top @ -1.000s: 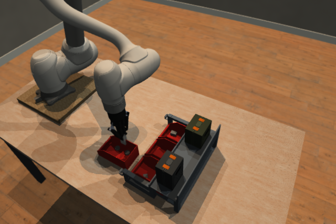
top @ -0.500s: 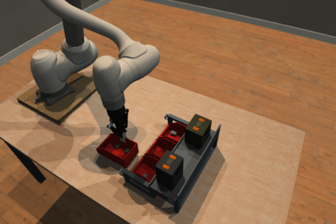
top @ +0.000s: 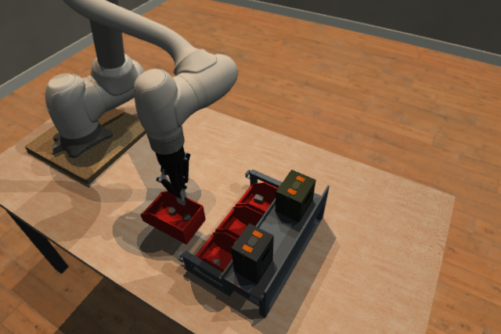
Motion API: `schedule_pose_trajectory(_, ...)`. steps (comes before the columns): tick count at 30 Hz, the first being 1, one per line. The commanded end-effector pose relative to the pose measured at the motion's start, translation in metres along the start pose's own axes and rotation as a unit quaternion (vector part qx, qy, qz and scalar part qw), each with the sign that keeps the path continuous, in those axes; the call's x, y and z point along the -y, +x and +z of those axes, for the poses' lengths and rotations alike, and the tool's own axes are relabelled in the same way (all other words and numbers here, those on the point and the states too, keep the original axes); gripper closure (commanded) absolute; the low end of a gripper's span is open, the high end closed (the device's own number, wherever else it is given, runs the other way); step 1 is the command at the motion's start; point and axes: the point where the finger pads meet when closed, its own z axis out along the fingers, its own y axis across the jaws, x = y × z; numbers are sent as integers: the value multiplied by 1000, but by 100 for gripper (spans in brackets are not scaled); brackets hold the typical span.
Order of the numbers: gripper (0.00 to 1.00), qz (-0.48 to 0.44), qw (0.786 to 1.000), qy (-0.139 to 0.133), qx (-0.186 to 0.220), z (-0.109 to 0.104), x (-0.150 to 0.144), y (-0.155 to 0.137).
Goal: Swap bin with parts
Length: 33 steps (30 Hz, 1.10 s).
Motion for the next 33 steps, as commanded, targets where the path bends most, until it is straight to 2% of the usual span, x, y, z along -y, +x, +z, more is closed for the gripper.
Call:
schedule_pose_trajectory(1,90,0,1000,0,0,-8,0,0)
schedule_pose_trajectory(14,90,0,1000,0,0,-27,0,0)
schedule_pose_trajectory(33,90,0,1000,0,0,-29,0,0)
